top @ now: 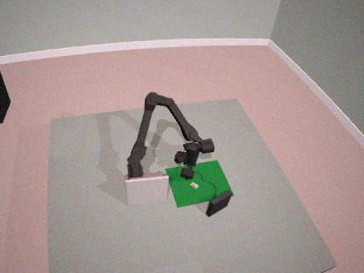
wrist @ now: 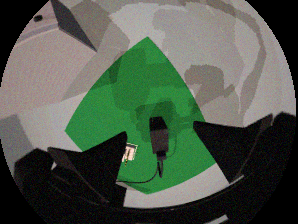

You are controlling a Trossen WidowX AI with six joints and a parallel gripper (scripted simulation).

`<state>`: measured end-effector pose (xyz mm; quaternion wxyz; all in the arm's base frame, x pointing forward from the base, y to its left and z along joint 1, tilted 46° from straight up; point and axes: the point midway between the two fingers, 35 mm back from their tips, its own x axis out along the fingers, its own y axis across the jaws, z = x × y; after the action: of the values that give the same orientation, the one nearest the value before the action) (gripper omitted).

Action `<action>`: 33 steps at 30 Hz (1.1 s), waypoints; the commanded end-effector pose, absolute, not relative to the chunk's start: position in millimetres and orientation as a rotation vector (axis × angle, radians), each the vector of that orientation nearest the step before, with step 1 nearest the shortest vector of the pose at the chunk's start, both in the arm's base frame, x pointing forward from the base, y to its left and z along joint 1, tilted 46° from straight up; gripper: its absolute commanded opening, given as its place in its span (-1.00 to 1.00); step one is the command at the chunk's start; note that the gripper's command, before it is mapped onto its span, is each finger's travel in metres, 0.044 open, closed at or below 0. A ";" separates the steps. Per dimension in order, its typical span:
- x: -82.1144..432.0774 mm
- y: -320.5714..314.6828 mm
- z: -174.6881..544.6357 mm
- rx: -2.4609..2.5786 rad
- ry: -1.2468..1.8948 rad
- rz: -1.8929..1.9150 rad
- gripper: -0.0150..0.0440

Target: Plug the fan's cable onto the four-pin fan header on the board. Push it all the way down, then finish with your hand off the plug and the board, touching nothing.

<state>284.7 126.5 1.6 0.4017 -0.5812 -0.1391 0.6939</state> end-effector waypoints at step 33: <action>283.7 102.4 22.5 -1.454 -0.342 1.767 -0.49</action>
<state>277.2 123.1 1.3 0.3990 -0.5675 -0.1343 0.7076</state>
